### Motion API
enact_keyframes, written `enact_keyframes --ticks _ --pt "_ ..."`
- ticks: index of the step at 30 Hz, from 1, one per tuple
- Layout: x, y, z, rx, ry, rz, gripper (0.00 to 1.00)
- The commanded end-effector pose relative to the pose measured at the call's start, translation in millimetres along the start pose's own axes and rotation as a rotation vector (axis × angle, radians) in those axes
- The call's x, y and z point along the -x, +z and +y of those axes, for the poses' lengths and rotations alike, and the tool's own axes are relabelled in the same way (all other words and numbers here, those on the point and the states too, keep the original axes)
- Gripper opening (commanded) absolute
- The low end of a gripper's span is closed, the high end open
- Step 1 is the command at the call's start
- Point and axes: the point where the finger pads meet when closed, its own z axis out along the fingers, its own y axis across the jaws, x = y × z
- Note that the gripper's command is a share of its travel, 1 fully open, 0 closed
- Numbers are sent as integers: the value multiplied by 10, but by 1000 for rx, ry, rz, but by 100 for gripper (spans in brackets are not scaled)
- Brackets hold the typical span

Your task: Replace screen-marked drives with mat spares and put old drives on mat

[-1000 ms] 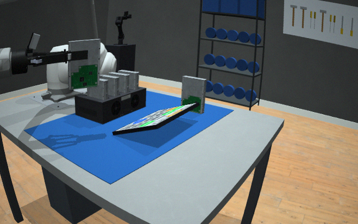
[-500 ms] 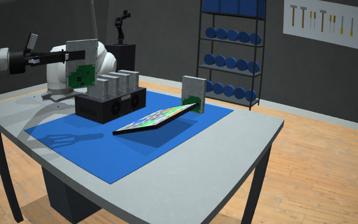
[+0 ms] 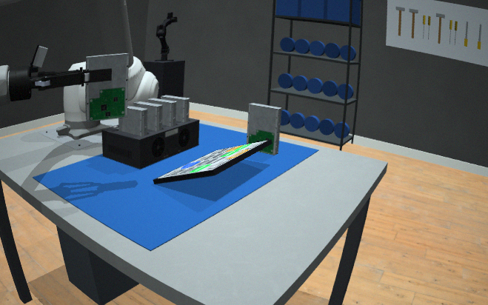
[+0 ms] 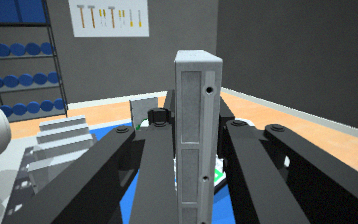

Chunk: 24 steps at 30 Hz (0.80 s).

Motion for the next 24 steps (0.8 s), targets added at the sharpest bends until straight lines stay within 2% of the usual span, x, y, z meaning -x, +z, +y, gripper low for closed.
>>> enact_keyframes --ticks 1,24 --pt "-8 -20 -16 0 -1 0 10" --pt "-8 -126 -105 0 -1 0 10"
